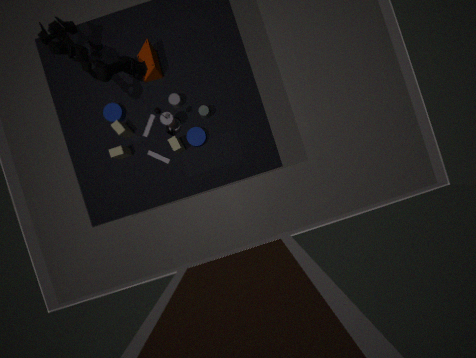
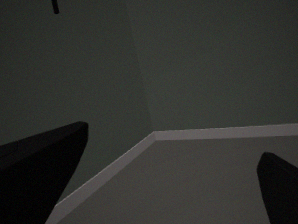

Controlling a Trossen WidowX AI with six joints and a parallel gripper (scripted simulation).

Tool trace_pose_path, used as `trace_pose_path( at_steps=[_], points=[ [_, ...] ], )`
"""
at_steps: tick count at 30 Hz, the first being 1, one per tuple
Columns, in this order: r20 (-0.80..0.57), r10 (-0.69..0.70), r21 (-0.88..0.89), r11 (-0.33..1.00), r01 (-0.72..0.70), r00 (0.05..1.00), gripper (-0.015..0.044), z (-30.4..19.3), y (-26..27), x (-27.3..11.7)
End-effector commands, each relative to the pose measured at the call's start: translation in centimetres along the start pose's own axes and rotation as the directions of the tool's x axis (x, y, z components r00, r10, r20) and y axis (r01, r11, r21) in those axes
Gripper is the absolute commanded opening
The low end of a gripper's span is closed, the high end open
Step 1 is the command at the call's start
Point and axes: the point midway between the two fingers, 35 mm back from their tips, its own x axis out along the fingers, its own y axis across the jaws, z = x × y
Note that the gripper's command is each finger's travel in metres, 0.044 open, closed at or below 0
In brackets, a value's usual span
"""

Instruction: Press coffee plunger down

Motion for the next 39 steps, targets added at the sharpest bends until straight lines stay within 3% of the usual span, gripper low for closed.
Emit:
trace_pose_path(
  at_steps=[1,6,11,16,24,29,39],
  points=[
    [-0.007,0.000,0.000,1.000,0.000,1.000,0.0426,-0.2,0.1,0.0],
    [-0.100,0.014,0.026,1.000,-0.011,0.995,0.0440,-2.7,1.3,-0.3],
    [-0.297,0.028,0.002,1.000,-0.028,0.954,0.0440,-8.3,3.3,-1.9],
    [-0.492,0.080,-0.012,0.995,-0.099,0.867,0.0440,-13.1,6.3,-5.4],
    [-0.676,0.189,0.081,0.980,-0.182,0.713,0.0440,-17.3,10.9,-11.3],
    [-0.811,0.226,0.077,0.956,-0.284,0.540,0.0440,-20.6,13.6,-17.3],
    [-0.947,0.281,0.156,0.827,-0.541,0.156,0.0440,-22.0,17.7,-31.8]
  ],
)
